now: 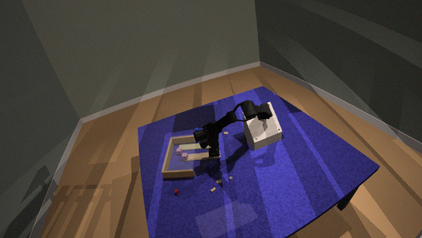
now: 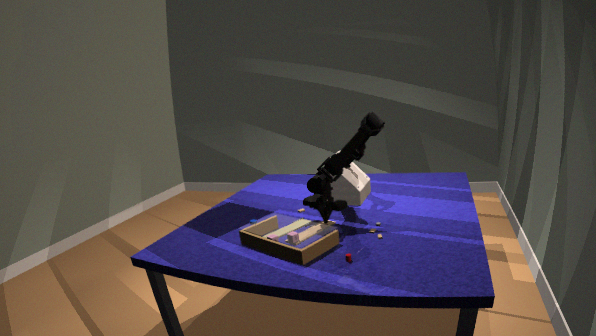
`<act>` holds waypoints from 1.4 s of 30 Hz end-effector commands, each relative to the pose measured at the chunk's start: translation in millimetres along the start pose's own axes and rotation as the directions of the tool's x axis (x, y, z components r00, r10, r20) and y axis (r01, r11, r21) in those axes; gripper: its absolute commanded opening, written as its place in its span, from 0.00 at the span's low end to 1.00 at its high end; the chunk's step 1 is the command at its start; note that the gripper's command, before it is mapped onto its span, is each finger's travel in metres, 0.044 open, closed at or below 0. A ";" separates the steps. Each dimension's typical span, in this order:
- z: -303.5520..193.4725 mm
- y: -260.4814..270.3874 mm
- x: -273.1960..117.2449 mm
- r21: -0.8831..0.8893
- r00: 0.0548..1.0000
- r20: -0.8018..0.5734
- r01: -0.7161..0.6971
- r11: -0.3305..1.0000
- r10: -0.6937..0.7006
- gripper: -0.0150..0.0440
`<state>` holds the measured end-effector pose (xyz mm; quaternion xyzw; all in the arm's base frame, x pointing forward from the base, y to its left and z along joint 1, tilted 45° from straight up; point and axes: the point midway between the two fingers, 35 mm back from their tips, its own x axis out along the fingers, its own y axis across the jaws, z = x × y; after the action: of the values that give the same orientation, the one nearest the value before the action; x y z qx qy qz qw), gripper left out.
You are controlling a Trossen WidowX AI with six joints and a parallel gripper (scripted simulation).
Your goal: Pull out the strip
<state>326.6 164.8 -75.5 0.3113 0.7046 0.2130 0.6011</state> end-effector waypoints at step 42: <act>-75.1 -0.6 3.8 0.012 1.000 -0.022 0.002 1.000 -0.002 0.25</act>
<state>266.0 170.1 -62.6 0.3147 0.7040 0.2128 0.6001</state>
